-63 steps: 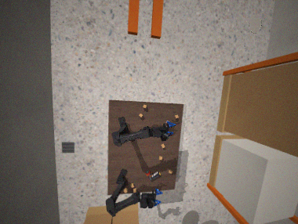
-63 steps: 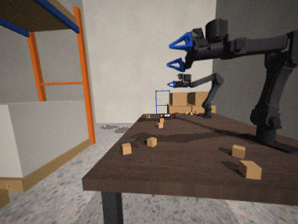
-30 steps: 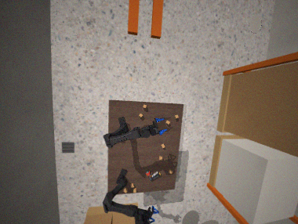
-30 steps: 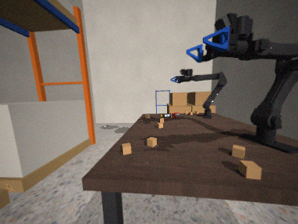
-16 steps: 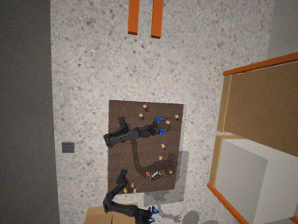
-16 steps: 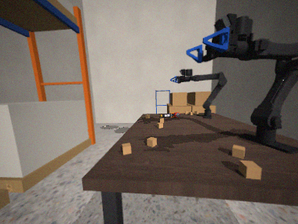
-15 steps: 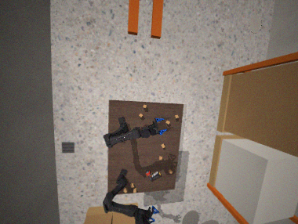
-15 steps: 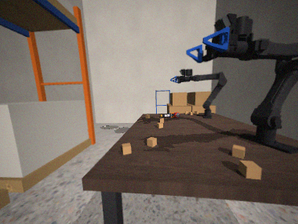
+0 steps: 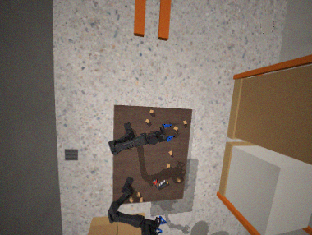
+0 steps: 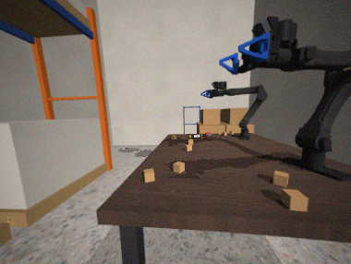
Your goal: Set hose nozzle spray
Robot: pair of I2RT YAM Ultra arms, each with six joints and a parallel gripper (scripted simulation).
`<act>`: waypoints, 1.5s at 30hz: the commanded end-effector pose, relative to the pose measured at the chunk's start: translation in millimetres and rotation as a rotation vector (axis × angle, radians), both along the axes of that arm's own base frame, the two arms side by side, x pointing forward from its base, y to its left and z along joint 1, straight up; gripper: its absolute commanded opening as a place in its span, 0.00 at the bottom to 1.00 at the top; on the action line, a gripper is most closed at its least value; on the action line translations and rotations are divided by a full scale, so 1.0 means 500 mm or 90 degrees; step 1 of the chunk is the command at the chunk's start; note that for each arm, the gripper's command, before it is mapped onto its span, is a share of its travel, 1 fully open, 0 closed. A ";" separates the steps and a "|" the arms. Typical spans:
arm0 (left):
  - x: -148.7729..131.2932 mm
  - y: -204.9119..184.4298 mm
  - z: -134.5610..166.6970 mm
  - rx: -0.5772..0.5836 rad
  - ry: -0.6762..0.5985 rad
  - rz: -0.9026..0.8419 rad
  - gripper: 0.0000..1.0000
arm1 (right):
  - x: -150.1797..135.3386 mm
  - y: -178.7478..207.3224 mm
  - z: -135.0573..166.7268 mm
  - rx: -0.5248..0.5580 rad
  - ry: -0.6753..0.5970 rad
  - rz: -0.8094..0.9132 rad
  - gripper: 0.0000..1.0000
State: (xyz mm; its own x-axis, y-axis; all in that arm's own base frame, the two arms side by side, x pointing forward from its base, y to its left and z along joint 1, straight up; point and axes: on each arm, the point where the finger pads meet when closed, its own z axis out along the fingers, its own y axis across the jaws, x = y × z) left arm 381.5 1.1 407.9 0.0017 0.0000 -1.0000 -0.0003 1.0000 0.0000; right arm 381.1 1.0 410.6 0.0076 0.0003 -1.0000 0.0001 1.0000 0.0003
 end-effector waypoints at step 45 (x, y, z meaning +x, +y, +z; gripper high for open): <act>-0.007 -0.001 0.024 -0.005 -0.017 -0.003 1.00 | 0.087 0.067 -0.108 -0.076 0.196 0.071 0.77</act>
